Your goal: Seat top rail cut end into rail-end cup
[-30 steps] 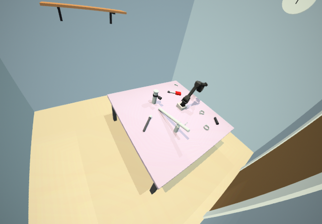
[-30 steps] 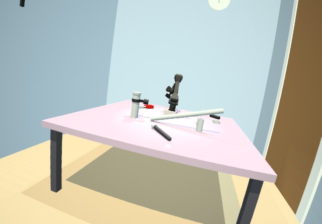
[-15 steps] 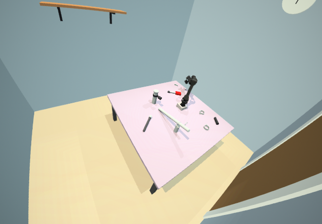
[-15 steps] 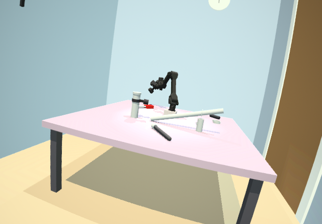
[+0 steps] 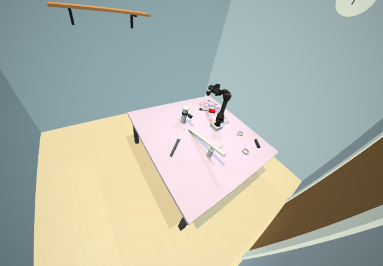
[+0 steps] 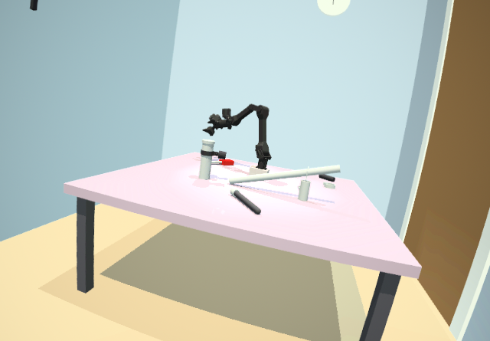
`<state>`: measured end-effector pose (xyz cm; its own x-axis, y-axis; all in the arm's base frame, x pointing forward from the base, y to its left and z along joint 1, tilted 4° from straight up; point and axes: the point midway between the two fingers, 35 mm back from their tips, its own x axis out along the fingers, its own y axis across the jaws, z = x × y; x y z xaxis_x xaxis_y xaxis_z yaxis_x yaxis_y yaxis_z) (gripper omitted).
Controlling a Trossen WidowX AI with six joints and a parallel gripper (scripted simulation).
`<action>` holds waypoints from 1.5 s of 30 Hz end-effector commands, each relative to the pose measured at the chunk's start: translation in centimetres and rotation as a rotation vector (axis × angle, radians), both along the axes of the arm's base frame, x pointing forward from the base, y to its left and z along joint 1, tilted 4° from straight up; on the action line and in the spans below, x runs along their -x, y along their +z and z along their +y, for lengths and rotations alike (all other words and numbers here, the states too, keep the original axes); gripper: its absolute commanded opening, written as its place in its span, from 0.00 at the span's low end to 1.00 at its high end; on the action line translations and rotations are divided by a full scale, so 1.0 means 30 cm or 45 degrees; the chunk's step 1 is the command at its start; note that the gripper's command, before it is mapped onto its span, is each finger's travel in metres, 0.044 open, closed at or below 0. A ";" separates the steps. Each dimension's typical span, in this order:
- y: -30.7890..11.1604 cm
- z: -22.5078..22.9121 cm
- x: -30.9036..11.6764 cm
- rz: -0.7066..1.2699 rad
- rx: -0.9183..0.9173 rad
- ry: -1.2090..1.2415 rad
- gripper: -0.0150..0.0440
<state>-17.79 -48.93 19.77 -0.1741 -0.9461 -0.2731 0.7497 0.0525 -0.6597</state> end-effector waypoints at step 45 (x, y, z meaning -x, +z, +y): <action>0.038 1.330 -1.775 -0.158 -1.172 1.399 1.00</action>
<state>35.70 -13.34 20.20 0.6029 -0.1291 -0.7873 0.1615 0.9861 -0.0381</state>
